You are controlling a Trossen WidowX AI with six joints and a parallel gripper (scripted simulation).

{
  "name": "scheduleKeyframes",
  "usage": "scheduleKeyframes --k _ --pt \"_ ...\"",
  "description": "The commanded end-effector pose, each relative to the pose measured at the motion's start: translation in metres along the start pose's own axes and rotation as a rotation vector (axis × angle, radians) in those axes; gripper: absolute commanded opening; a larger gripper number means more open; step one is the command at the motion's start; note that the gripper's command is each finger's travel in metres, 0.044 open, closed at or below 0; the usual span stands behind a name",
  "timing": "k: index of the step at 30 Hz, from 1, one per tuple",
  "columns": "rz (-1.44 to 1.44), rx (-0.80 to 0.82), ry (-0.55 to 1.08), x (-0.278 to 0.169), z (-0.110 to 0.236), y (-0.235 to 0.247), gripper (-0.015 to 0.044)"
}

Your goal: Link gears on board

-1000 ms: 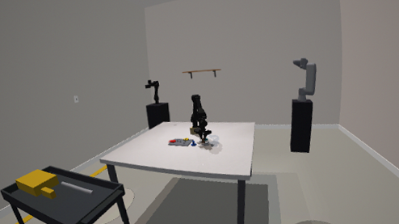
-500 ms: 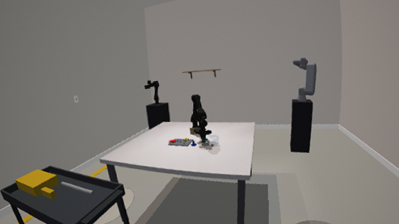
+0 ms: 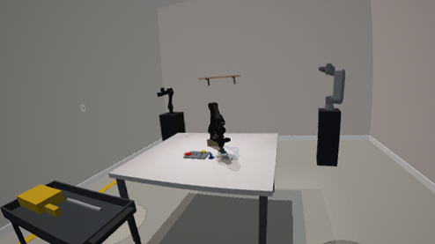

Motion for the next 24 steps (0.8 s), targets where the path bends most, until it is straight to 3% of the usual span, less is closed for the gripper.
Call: scheduleKeyframes --k 1,24 --pt "0.004 -0.003 -0.003 0.001 0.011 0.0 0.0" --pt "0.001 -0.004 -0.003 0.002 0.077 -0.004 0.0"
Point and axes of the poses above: the point midway between the two fingers, 35 mm back from their tips, its own z axis back along the fingers, its own y axis across the jaws, x = y × z, the point moved 7 cm from there along z, back along the fingers, and after that the axes turned 8 degrees about -z, right-handed, at the moved point
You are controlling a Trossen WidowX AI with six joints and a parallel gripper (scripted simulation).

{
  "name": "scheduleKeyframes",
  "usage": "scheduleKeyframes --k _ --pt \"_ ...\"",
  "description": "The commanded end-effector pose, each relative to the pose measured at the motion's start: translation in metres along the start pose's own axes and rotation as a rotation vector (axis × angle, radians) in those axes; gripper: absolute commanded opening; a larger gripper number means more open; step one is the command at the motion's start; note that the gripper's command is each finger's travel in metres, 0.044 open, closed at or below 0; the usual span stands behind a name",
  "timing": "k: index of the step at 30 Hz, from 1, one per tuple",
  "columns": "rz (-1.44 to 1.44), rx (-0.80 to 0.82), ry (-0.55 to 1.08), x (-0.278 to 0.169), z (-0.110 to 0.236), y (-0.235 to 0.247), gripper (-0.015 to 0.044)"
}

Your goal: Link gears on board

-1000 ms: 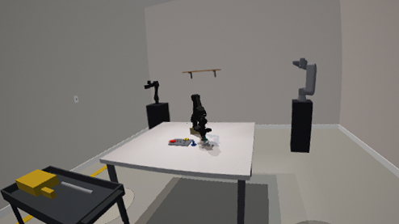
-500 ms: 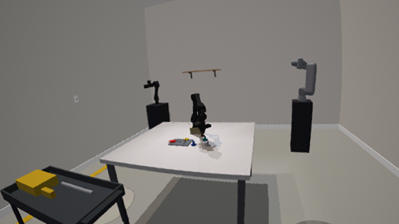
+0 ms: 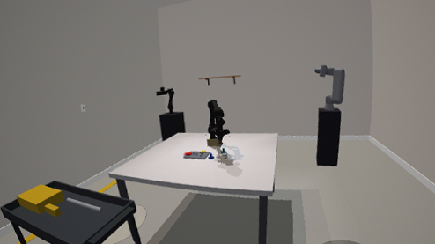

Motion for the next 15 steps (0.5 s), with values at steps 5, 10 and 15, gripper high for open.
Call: scheduleKeyframes --k 5,10,15 --pt "0.003 -0.004 -0.003 -0.001 0.023 -0.004 0.0" --pt "0.002 -0.005 -0.003 -0.001 0.035 -0.007 0.0" --pt "0.002 -0.004 -0.004 0.005 0.034 -0.01 0.0"
Point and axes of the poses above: the point midway between the two fingers, 35 mm back from their tips, its own z axis back along the fingers, its own y axis across the jaws, x = y × z, the point moved 7 cm from there along z, back along the fingers, and after that the axes turned 8 degrees about -z, right-handed, at the moved point
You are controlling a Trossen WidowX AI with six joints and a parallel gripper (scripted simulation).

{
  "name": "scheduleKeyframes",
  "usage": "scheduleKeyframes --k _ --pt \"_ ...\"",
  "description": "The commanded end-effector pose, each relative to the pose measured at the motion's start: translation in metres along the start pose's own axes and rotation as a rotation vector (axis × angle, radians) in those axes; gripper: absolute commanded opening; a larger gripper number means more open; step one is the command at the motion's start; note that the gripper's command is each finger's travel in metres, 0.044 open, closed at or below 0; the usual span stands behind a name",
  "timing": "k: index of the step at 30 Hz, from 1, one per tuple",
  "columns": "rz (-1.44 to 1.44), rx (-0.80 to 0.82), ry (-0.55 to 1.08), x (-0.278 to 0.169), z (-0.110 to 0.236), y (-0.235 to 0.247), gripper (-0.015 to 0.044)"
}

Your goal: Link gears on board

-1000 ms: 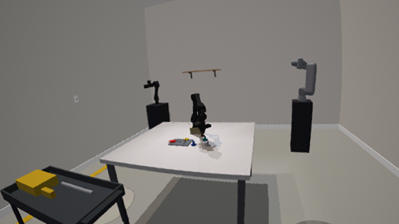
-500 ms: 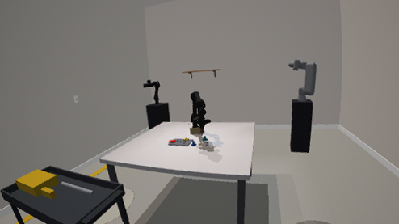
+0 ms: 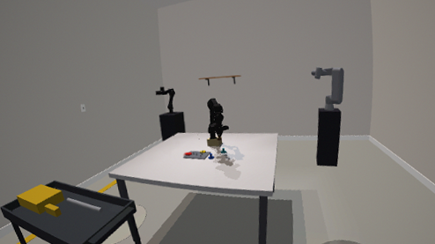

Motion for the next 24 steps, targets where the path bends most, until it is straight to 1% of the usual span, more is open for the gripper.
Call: scheduleKeyframes --k 1,24 --pt "0.0 -0.008 -0.002 0.007 -0.002 -0.004 0.0" --pt "-0.001 -0.008 -0.008 0.058 -0.02 -0.035 0.0"
Point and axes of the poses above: the point midway between the two fingers, 35 mm back from their tips, its own z axis back along the fingers, its own y axis across the jaws, x = y × z, the point moved 7 cm from there along z, back along the fingers, and after that the axes turned 8 degrees about -z, right-handed, at the moved point
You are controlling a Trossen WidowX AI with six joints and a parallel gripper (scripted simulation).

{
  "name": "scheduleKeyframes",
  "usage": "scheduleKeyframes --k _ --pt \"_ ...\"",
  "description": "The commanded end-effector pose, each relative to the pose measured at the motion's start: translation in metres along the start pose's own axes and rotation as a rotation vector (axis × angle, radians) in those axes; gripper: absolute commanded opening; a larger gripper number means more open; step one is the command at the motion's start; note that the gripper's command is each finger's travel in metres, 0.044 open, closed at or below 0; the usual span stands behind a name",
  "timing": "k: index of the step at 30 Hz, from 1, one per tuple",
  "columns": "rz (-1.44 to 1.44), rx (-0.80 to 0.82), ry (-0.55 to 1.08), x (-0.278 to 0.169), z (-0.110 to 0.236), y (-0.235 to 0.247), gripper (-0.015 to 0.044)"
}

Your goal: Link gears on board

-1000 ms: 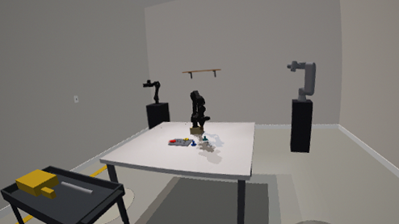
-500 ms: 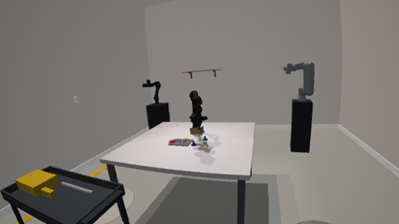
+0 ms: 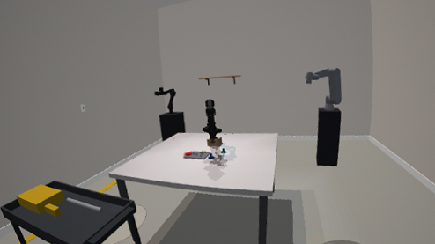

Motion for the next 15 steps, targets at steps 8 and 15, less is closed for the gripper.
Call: scheduleKeyframes --k 8,15 --pt "0.002 -0.007 -0.005 0.022 -0.01 -0.018 0.0" --pt "0.002 -0.008 -0.006 0.035 -0.016 -0.03 0.0"
Point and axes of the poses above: the point midway between the two fingers, 35 mm back from their tips, its own z axis back along the fingers, its own y axis across the jaws, x = y × z, the point moved 7 cm from there along z, back along the fingers, and after that the axes turned 8 degrees about -z, right-handed, at the moved point
